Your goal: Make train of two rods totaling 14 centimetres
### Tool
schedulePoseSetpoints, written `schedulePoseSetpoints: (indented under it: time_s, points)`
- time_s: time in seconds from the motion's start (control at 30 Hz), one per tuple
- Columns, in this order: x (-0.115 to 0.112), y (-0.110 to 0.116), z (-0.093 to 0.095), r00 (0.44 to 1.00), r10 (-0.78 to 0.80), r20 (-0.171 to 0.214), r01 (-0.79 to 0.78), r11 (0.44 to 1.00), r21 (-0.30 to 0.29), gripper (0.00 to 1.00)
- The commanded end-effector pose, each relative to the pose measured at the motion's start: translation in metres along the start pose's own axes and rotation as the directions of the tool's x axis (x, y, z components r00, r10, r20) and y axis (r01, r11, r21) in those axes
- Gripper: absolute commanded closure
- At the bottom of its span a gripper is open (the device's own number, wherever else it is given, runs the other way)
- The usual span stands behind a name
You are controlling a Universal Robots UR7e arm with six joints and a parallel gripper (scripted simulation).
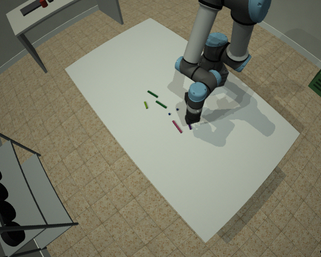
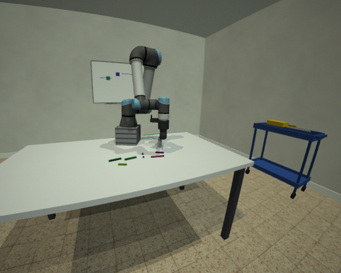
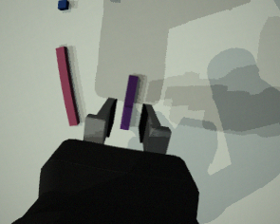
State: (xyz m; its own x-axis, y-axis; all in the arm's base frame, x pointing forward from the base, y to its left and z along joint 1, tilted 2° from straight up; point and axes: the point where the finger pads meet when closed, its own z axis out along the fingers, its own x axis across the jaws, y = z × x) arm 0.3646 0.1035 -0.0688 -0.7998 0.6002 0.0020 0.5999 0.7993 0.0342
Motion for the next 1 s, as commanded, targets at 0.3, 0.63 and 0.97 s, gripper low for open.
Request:
schedulePoseSetpoints:
  time_s: [0.3, 0.63, 0.97]
  points:
    - [0.0, 0.0, 0.018, 1.0, 0.0, 0.001, 0.0, 1.0, -0.001, 0.46]
    - [0.0, 0.0, 0.03, 1.0, 0.0, 0.001, 0.0, 1.0, -0.001, 0.46]
    - [0.0, 0.0, 0.034, 1.0, 0.0, 0.001, 0.0, 1.0, -0.001, 0.46]
